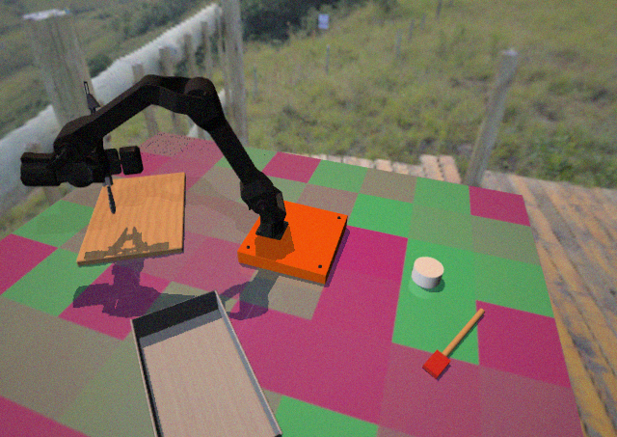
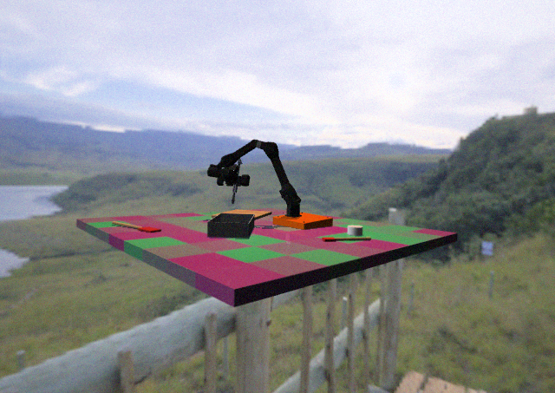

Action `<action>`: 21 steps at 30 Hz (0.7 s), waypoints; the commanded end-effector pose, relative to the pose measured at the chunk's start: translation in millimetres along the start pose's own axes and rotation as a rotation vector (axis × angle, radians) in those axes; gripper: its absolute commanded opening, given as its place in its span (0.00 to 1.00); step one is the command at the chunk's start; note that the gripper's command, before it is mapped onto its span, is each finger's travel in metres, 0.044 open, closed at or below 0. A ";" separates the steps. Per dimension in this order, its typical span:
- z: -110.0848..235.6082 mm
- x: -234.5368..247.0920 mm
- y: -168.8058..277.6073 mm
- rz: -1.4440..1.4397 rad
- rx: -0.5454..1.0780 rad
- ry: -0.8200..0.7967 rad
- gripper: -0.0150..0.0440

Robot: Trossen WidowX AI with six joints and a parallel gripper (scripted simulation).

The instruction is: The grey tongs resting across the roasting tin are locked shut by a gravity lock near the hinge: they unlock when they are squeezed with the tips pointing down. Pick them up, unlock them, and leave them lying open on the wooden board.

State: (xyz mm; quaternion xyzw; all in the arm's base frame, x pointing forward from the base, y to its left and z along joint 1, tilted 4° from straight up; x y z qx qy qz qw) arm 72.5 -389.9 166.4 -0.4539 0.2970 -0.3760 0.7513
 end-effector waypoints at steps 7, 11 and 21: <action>-9.7 0.3 0.8 0.007 0.089 0.005 0.00; -22.0 1.4 7.2 0.030 0.210 0.010 0.00; -46.7 2.8 21.6 0.064 0.511 -0.002 0.00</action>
Point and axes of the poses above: the point midway between the two fingers, 35 mm back from their tips, its own z axis back along the fingers, its own x axis across the jaws, y = z × x, the point moved 3 cm from there along z, back along the fingers, and after that the axes turned 8 degrees about z, right-handed, at the moved point
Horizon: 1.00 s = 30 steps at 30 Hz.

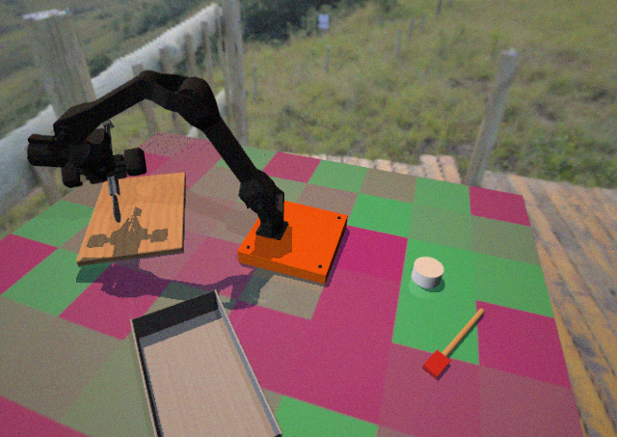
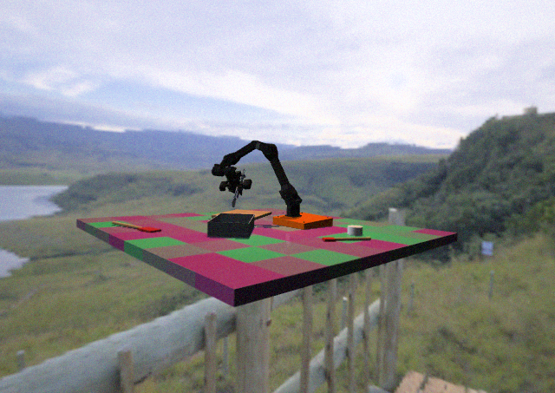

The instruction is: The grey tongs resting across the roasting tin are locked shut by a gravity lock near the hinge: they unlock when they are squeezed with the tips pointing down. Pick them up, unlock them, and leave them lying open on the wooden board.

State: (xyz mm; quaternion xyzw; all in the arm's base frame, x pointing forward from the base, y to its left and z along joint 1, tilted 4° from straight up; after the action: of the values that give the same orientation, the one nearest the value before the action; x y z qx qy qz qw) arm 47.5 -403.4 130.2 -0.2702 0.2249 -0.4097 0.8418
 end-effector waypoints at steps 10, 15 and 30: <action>-24.6 2.2 -1.0 0.014 0.368 -0.066 0.00; -31.0 2.7 -1.9 0.008 0.510 -0.111 0.00; -37.2 3.5 -7.0 -0.021 0.741 -0.213 0.00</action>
State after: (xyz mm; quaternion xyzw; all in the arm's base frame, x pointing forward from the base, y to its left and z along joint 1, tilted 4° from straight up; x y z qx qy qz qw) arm 22.1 -418.2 103.8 0.0085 -0.0230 -0.4438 0.8958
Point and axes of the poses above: the point midway between the two fingers, 35 mm back from their tips, its own z axis back along the fingers, its own x axis across the jaws, y = z × x, the point moved 3 cm from there along z, back along the fingers, and after that the axes turned 8 degrees about z, right-handed, at the moved point
